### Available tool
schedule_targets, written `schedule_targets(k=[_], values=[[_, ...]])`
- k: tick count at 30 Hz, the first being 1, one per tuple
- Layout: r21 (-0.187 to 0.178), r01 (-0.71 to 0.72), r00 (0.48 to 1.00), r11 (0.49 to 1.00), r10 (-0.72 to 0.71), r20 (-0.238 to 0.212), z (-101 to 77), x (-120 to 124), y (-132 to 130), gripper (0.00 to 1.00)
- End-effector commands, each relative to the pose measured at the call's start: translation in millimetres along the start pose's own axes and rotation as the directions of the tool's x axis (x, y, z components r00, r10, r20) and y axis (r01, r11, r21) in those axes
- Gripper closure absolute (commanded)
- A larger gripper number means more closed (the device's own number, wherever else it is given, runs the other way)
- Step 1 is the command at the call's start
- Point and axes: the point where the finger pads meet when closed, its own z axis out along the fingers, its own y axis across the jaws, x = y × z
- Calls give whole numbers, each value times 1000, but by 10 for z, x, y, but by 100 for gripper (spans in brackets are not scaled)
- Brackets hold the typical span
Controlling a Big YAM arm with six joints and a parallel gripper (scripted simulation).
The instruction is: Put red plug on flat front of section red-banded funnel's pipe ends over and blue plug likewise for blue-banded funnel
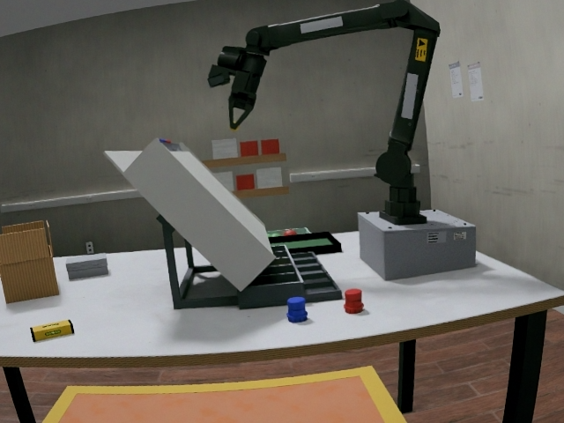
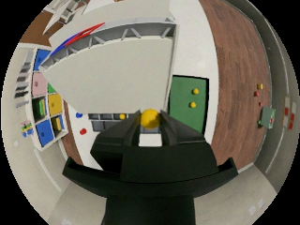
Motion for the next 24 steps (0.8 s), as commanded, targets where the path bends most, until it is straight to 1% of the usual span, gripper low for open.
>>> schedule_targets(k=[1, 24], values=[[22, 18, 998, 1000, -19, 62, -259, -284, 2, 100], [22, 18, 998, 1000, -19, 62, -277, -305, 4, 100]])
